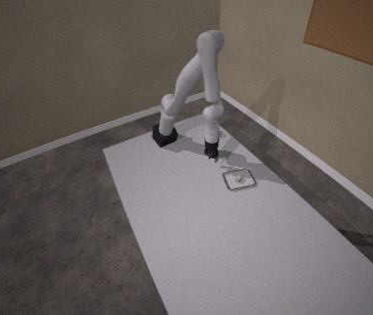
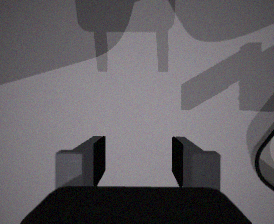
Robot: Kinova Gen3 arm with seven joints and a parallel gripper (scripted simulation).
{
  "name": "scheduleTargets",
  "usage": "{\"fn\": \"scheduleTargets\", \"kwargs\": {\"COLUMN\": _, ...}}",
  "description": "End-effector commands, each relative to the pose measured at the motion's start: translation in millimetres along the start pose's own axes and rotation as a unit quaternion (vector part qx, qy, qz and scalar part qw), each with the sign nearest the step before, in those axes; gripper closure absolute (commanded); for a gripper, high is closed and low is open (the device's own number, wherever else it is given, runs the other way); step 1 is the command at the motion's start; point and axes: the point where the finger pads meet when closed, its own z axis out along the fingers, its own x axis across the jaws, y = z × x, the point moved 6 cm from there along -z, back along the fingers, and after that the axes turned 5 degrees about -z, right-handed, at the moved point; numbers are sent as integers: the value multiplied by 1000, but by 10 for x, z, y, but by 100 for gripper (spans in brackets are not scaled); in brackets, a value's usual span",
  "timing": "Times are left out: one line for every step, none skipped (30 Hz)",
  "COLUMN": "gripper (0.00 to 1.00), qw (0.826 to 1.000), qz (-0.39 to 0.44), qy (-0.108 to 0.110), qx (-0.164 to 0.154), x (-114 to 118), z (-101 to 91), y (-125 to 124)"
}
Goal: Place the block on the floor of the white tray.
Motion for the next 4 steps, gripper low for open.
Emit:
{"fn": "scheduleTargets", "kwargs": {"gripper": 14, "qw": 1000, "qz": 0, "qy": 0, "qx": 0, "x": 1, "z": -1, "y": -1}}
{"fn": "scheduleTargets", "kwargs": {"gripper": 14, "qw": 1000, "qz": 0, "qy": 0, "qx": 0, "x": 1, "z": -1, "y": -1}}
{"fn": "scheduleTargets", "kwargs": {"gripper": 14, "qw": 1000, "qz": 0, "qy": 0, "qx": 0, "x": 1, "z": -1, "y": -1}}
{"fn": "scheduleTargets", "kwargs": {"gripper": 14, "qw": 1000, "qz": 0, "qy": 0, "qx": 0, "x": 1, "z": -1, "y": -1}}
